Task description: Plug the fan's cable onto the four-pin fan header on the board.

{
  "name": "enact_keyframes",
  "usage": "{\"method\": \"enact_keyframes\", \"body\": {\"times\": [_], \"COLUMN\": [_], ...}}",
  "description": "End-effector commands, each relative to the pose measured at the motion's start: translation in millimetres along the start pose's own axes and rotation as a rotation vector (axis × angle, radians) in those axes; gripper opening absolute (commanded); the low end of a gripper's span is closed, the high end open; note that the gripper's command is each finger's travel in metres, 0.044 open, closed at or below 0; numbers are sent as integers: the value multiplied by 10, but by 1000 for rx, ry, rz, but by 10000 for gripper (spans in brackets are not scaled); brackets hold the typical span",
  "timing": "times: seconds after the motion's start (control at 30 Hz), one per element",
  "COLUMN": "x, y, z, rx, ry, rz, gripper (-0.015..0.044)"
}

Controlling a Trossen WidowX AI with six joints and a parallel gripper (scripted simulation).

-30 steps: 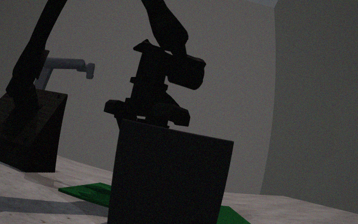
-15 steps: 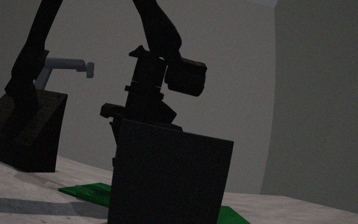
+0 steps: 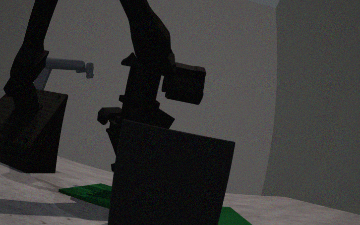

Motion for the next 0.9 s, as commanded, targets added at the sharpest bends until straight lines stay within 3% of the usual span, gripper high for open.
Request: {"method": "enact_keyframes", "body": {"times": [0.0,0.87], "x": [-29,-142], "y": [53,161], "z": [77,39], "rx": [58,154], "ry": [-20,-56], "rz": [-51,-387], "gripper": [0,0]}}
Point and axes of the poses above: the point midway between the two fingers, 35 mm back from their tips, its own y axis out along the fingers, its own z axis across the jaws, x = y × z, the point moved 3 cm from there along -y, back along the fingers, and after that the axes turned 2 degrees about y, right-handed, at the moved point
